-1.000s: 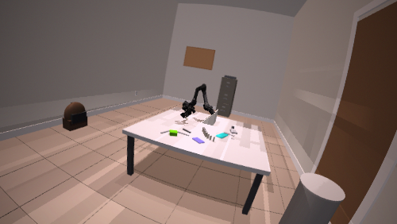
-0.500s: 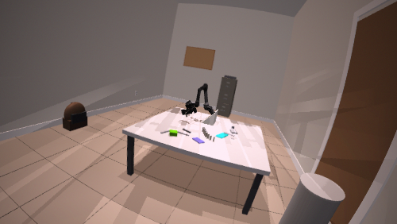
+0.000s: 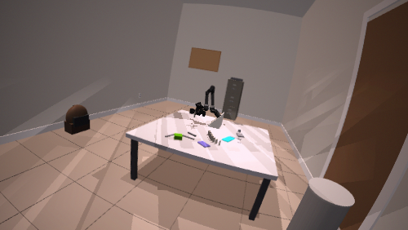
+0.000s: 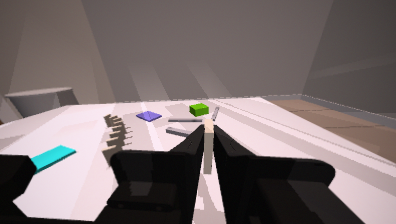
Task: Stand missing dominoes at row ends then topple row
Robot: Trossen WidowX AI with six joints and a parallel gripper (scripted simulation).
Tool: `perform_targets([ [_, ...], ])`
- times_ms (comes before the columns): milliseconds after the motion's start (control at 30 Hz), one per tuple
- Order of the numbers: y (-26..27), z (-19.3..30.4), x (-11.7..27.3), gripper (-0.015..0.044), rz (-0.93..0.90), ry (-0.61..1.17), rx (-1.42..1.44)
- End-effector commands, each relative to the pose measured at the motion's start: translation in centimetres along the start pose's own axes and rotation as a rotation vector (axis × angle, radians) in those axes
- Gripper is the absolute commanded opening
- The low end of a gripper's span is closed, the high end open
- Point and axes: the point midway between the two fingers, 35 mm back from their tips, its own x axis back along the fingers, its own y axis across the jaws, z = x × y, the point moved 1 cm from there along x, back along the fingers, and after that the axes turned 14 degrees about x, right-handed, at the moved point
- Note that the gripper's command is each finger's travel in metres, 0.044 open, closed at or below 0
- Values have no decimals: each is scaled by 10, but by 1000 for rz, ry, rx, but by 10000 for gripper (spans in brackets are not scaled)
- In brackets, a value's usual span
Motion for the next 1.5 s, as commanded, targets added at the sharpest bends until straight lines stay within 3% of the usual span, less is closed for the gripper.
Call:
perform_targets([
  [0, 3, -3, 3, 21, -6, -13, 39],
  [600, 3, -2, 3, 21, -6, -12, 39],
  [1467, 1, 42, -3, 21, -27, 13, 45],
])
